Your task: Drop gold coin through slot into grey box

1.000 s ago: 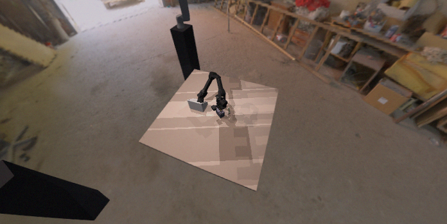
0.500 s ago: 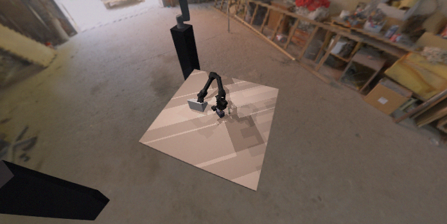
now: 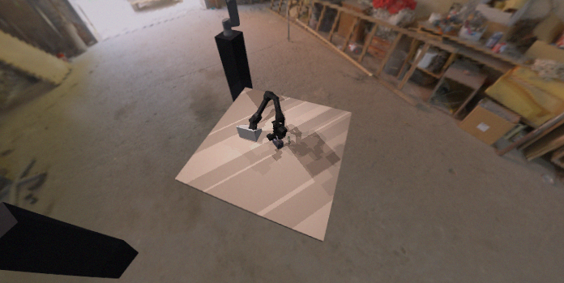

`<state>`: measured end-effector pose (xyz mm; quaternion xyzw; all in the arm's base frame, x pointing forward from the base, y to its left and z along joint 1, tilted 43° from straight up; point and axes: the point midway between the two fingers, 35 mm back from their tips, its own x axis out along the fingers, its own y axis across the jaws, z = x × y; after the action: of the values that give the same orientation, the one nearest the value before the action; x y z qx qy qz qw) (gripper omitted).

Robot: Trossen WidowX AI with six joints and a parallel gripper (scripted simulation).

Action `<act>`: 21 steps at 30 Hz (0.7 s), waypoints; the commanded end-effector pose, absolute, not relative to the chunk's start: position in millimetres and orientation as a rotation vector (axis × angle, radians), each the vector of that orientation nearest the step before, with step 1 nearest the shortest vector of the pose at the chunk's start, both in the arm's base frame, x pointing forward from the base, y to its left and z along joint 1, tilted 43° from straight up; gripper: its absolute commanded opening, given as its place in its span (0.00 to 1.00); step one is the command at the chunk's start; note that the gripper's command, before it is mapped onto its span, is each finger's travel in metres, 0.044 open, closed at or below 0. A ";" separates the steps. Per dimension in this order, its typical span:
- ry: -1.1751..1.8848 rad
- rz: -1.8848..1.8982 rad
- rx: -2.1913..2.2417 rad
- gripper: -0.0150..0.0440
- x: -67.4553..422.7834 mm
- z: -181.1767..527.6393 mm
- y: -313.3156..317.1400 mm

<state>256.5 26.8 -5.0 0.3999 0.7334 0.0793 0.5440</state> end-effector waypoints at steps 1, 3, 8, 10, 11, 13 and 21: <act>1.740 0.189 0.948 0.53 256.5 -4.7 26.7; 1.740 0.189 0.948 0.53 256.5 -4.7 26.7; 1.740 0.189 0.948 0.62 256.8 -2.7 24.7; 1.740 0.188 0.948 0.70 257.7 3.4 19.0; 1.740 0.187 0.948 0.75 257.9 6.1 16.5; 1.740 0.187 0.948 0.84 258.1 8.2 14.5; 1.746 0.189 0.956 1.00 258.2 39.0 -12.3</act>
<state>257.7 -2.7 27.3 0.4044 0.7364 0.0789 0.5366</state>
